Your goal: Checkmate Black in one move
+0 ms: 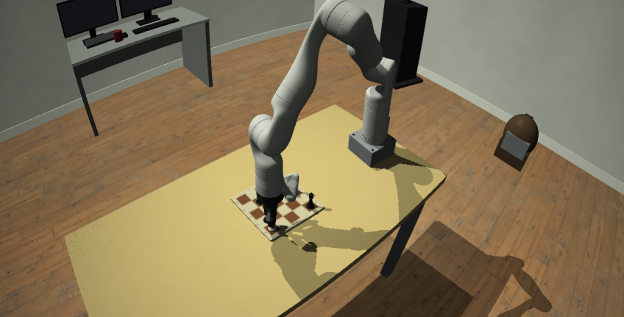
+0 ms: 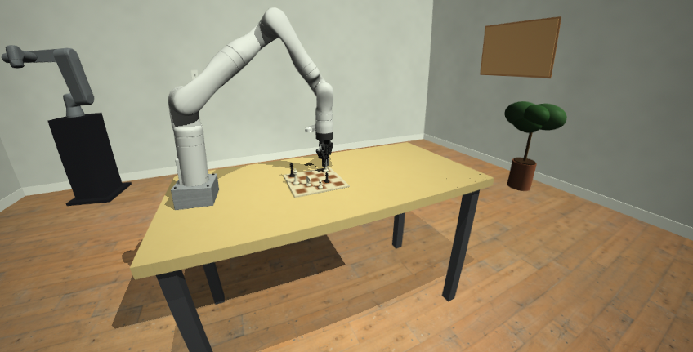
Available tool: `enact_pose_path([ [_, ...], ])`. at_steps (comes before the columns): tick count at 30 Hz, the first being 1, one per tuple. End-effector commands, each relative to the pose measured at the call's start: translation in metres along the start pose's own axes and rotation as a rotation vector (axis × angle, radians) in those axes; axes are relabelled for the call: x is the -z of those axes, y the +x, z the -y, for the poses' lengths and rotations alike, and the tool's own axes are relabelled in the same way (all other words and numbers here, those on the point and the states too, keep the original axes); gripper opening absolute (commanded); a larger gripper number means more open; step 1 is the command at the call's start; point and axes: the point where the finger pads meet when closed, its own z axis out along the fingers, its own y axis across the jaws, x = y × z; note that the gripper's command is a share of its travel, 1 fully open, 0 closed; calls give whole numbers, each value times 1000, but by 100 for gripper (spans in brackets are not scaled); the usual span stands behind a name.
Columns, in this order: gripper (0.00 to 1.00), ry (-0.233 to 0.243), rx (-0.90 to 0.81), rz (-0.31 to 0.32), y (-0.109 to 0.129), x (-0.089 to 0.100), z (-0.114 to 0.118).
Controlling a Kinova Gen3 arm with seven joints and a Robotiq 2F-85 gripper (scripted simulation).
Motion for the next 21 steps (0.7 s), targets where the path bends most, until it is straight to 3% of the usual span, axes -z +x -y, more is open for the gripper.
enact_pose_path([
  [1, 0, -2, 0, 1, 0, 1, -1],
  [6, 0, -2, 0, 1, 0, 1, -1],
  [7, 8, -2, 0, 1, 0, 1, -1],
  [11, 8, -2, 0, 1, 0, 1, -1],
  [12, 16, -2, 0, 1, 0, 1, -1],
  [14, 16, -2, 0, 1, 0, 1, -1],
  [15, 25, -2, 0, 1, 0, 1, -1],
  [17, 25, -2, 0, 1, 0, 1, -1],
  [18, 33, -2, 0, 1, 0, 1, -1],
  [20, 33, -2, 0, 1, 0, 1, -1],
  [21, 41, -2, 0, 1, 0, 1, -1],
])
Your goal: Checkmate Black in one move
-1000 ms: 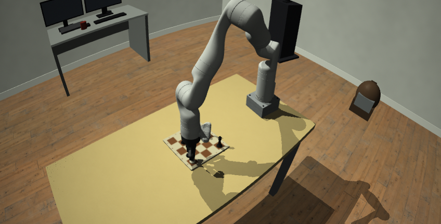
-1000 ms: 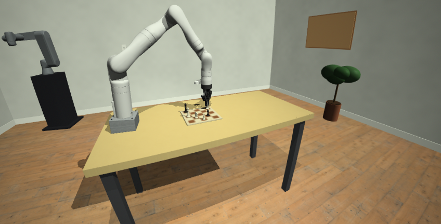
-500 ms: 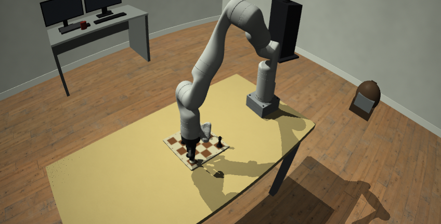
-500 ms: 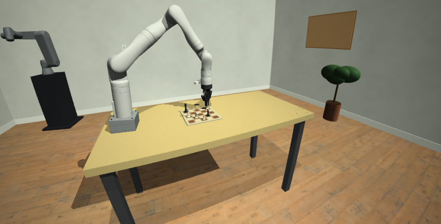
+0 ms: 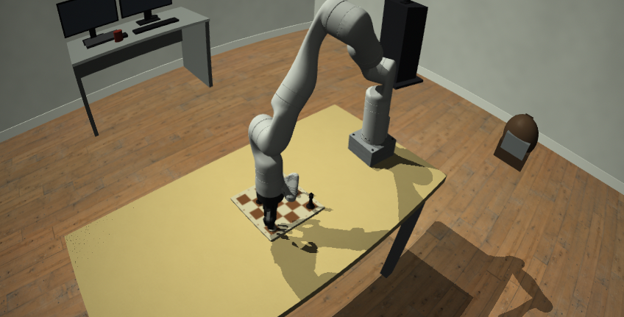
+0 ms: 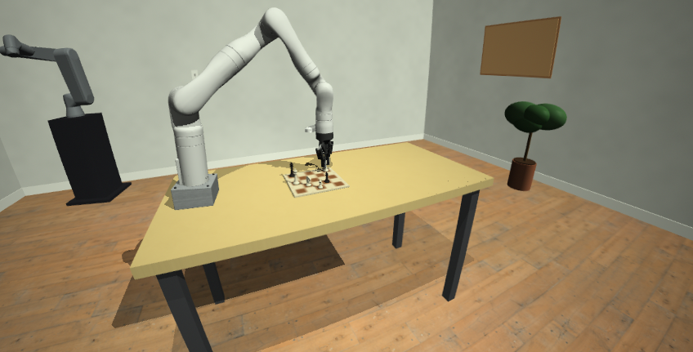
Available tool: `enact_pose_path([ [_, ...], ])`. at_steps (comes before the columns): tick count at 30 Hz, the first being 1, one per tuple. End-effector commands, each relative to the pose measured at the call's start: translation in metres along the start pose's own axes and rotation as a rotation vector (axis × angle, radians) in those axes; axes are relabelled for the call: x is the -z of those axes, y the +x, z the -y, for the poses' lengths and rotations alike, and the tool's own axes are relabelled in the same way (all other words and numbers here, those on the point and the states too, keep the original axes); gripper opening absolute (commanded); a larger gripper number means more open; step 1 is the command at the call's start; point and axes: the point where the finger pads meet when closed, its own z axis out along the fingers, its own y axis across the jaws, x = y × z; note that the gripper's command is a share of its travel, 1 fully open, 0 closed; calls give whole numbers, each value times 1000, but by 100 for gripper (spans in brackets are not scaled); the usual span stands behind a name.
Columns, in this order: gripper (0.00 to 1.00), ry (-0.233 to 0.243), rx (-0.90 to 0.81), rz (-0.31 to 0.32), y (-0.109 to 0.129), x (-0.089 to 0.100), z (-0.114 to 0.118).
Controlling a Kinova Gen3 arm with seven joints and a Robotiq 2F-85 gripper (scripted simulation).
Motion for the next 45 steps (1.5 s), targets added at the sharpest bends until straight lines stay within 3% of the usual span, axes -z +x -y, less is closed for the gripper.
enact_pose_path([
  [1, 41, -2, 0, 1, 0, 1, -1],
  [15, 41, -2, 0, 1, 0, 4, -1],
  [23, 41, -2, 0, 1, 0, 26, -1],
  [34, 41, -2, 0, 1, 0, 81, 0],
  [44, 41, -2, 0, 1, 0, 91, 0],
  [45, 100, -2, 0, 1, 0, 91, 0],
])
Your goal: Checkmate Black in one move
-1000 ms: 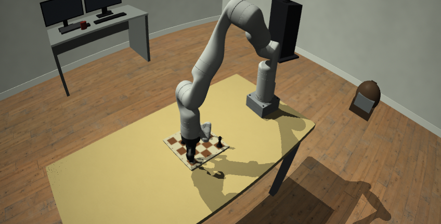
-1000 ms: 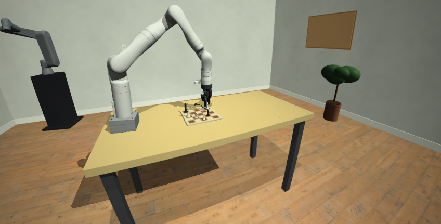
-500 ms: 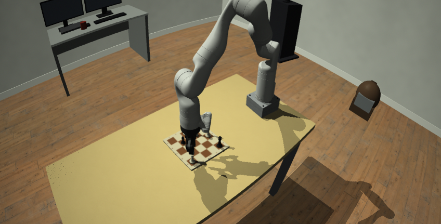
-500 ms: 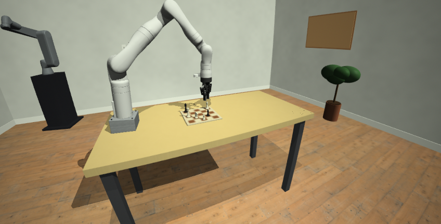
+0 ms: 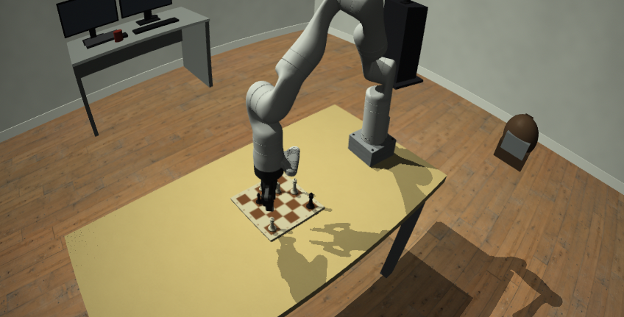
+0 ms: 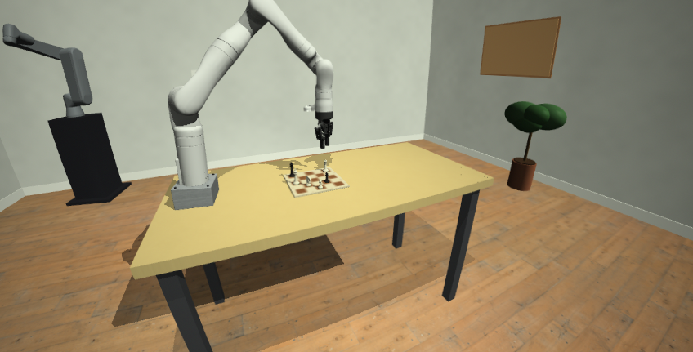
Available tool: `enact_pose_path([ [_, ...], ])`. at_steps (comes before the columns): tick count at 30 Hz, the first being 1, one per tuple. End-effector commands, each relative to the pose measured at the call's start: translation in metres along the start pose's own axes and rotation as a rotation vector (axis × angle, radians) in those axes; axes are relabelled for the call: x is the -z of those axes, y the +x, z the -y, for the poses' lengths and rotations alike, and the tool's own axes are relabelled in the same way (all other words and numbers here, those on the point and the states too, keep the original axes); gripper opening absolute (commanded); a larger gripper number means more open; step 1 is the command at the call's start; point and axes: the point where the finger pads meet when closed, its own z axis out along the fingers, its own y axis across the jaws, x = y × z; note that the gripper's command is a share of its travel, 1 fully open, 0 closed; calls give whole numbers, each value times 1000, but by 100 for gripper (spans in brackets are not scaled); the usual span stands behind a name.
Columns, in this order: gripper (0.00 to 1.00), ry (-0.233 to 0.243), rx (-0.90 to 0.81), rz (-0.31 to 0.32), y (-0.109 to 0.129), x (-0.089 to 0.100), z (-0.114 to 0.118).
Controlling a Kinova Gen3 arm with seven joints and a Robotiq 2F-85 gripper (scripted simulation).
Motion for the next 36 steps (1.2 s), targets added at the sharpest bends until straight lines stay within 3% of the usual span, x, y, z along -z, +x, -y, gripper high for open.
enact_pose_path([
  [1, 100, -4, 1, 2, 0, 2, -1],
  [23, 100, -4, 1, 2, 0, 3, -1],
  [29, 100, -4, 1, 2, 0, 10, -1],
  [36, 100, -4, 1, 2, 0, 34, -1],
])
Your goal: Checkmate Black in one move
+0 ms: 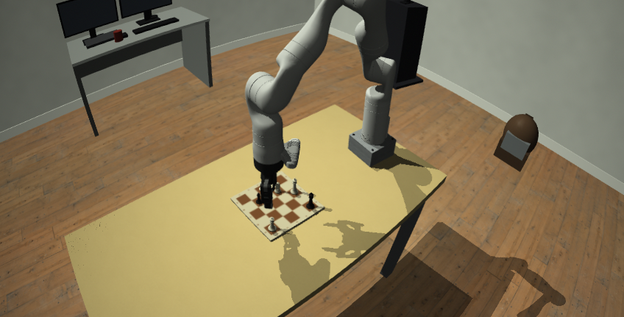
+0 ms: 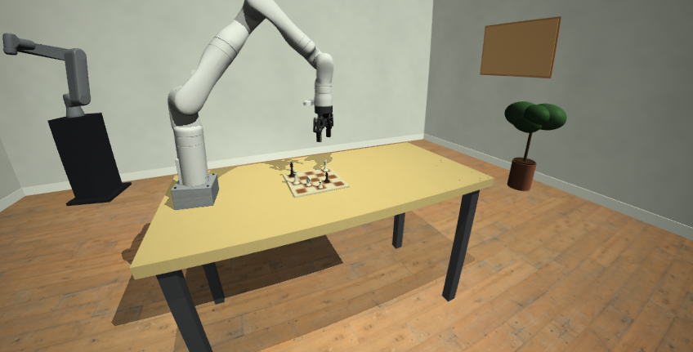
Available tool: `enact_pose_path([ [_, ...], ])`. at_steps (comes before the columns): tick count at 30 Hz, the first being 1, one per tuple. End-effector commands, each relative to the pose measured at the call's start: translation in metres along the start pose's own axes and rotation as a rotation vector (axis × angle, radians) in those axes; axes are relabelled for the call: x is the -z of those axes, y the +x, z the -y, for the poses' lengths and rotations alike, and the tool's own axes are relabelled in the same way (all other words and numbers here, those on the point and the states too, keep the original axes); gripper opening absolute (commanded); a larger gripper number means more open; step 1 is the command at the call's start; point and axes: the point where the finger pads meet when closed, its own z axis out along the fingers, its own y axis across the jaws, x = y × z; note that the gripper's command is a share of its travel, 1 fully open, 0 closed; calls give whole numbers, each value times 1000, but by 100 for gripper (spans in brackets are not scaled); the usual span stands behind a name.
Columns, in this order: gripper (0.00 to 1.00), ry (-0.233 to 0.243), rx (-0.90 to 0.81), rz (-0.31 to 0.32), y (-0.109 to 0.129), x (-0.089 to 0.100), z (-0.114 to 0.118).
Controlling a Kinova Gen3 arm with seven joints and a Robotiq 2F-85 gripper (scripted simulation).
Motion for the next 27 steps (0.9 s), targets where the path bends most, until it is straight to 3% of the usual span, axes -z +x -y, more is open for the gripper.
enact_pose_path([
  [1, 100, -15, 3, 7, -1, 15, -4],
  [8, 100, -15, 3, 7, -1, 37, -4],
  [27, 100, -15, 3, 7, -1, 42, -4],
])
